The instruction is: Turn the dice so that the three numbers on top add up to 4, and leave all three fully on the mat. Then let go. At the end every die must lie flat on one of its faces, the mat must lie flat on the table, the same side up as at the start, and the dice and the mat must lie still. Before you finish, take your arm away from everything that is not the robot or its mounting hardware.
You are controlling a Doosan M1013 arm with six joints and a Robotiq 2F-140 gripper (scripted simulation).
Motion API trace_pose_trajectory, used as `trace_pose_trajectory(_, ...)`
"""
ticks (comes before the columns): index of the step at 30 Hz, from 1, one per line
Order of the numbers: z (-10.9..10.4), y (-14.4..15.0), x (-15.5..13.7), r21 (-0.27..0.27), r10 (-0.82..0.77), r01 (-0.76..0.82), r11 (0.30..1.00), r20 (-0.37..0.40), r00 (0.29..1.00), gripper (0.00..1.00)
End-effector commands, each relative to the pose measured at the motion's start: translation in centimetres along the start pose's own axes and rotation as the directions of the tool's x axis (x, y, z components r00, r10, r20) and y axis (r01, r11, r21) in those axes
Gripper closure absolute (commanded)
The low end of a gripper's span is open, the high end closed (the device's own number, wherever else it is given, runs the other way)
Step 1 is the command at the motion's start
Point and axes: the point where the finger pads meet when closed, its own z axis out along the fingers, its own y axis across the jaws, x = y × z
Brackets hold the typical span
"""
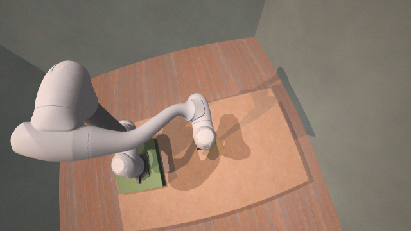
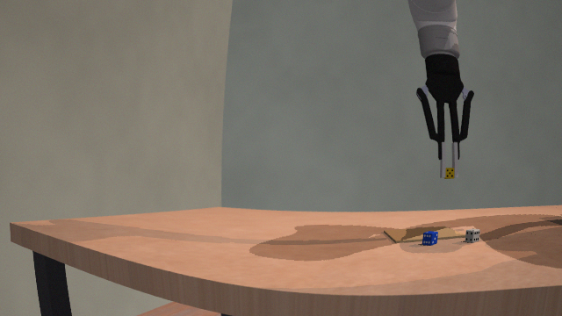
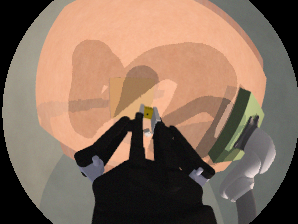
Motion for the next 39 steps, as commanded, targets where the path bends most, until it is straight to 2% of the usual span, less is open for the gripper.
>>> trace_pose_trajectory(1, -0.1, 0.2, -1.3, -0.001, 0.018, -0.018, 1.000, -0.009, 1.000, 0.91)
trace_pose_trajectory(14, 0.1, 0.2, -1.3, -0.001, 0.018, -0.018, 1.000, -0.009, 1.000, 0.91)
trace_pose_trajectory(23, 1.7, 0.1, -1.3, -0.001, 0.018, -0.018, 1.000, -0.009, 1.000, 0.91)
trace_pose_trajectory(35, 7.3, 0.1, -1.3, -0.001, 0.018, -0.018, 1.000, -0.009, 1.000, 0.91)
trace_pose_trajectory(39, 8.3, 0.1, -1.3, -0.001, 0.018, -0.018, 1.000, -0.009, 1.000, 0.91)
